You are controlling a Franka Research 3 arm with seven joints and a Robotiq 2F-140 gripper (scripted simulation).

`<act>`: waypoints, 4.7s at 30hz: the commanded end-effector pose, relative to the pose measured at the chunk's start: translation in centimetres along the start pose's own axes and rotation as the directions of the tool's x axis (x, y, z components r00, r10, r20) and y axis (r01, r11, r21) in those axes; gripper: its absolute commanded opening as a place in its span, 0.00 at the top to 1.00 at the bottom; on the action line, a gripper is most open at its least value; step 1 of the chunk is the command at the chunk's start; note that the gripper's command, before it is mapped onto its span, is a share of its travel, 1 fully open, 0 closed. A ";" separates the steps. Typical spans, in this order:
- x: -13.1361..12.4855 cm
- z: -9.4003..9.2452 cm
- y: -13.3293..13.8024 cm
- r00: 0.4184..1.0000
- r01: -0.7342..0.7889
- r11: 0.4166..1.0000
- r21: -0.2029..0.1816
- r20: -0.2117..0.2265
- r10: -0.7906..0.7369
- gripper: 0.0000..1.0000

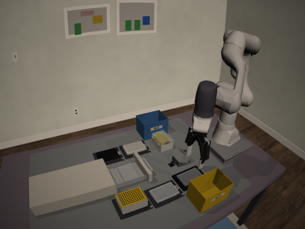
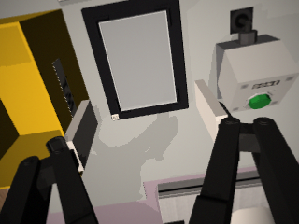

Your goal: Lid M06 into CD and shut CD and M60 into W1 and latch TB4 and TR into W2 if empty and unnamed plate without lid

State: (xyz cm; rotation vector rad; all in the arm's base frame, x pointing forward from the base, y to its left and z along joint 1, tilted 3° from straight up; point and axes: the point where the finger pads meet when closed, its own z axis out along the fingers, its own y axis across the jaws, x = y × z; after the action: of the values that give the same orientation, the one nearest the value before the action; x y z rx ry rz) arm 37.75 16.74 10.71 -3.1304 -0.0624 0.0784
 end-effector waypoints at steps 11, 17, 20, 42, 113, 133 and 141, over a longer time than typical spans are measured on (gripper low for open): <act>0.1 1.8 -0.1 1.000 -0.010 1.000 0.003 -0.004 0.010 0.34; 0.1 2.4 -0.1 1.000 -0.010 1.000 0.003 -0.004 0.010 0.34; 0.1 2.8 -0.1 1.000 -0.010 1.000 0.003 -0.004 0.010 0.34; 0.1 5.4 -0.1 1.000 -0.010 1.000 0.003 -0.004 0.010 0.34; 0.1 11.6 -0.1 1.000 -0.010 1.000 0.003 -0.004 0.010 1.00; 0.1 11.6 -0.1 1.000 -0.010 1.000 0.003 -0.004 0.010 1.00; 0.1 11.6 -0.1 1.000 -0.010 1.000 0.003 -0.004 0.010 1.00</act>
State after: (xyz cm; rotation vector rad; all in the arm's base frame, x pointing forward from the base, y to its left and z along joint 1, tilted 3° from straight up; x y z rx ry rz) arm 37.29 16.97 -0.74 -3.1291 -0.0364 0.0724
